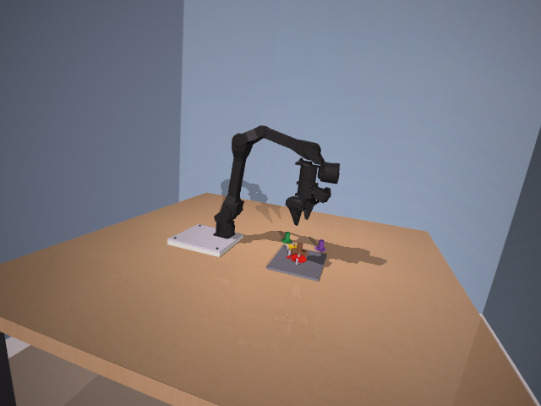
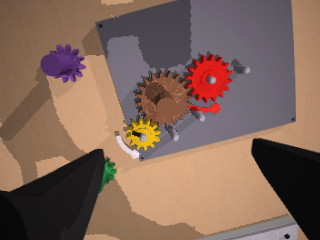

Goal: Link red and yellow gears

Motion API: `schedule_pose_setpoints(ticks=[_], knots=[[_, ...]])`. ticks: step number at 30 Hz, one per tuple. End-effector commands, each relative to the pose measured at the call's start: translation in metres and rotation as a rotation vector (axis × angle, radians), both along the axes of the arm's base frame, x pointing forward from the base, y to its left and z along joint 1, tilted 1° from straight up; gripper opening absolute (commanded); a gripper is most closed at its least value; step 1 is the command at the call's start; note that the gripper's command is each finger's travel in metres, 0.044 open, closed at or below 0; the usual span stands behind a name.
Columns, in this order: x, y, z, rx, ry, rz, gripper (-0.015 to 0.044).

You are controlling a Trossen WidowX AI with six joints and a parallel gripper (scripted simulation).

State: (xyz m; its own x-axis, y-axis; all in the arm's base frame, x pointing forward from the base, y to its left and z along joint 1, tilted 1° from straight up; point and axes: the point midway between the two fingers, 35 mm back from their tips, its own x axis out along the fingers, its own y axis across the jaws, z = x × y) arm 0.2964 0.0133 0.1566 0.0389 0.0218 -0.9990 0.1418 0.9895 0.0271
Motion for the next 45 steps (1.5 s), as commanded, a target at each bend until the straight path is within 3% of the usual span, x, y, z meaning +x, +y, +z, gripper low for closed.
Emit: schedule_pose_setpoints(ticks=[1,8,16,25,45], knots=[[0.0,0.0,0.001,0.0,-0.001,0.004,0.044],[0.0,0.01,0.003,0.001,-0.001,0.004,0.044],[-0.025,0.122,0.023,0.011,0.002,0.004,0.044],[-0.105,0.227,0.045,0.024,0.01,0.004,0.044],[-0.112,0.233,0.047,0.025,0.011,0.004,0.044]])
